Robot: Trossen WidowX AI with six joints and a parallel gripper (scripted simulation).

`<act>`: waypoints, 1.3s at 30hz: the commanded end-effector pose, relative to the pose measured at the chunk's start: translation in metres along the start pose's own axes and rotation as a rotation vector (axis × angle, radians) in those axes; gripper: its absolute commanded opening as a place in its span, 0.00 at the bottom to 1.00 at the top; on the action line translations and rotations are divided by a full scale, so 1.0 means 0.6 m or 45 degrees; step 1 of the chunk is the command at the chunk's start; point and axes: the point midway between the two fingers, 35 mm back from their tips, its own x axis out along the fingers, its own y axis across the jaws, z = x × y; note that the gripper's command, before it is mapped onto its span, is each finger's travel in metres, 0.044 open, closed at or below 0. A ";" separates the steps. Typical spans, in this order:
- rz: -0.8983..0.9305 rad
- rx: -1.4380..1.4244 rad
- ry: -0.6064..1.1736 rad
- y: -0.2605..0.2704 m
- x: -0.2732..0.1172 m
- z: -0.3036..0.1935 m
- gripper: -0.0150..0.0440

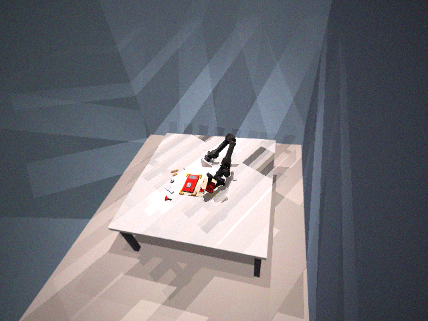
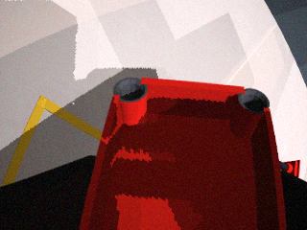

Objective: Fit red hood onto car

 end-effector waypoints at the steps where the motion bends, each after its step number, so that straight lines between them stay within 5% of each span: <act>1: 0.002 -0.127 -0.003 0.001 0.000 0.001 0.25; 39: 0.001 -1.427 -0.003 0.016 0.006 -0.007 0.25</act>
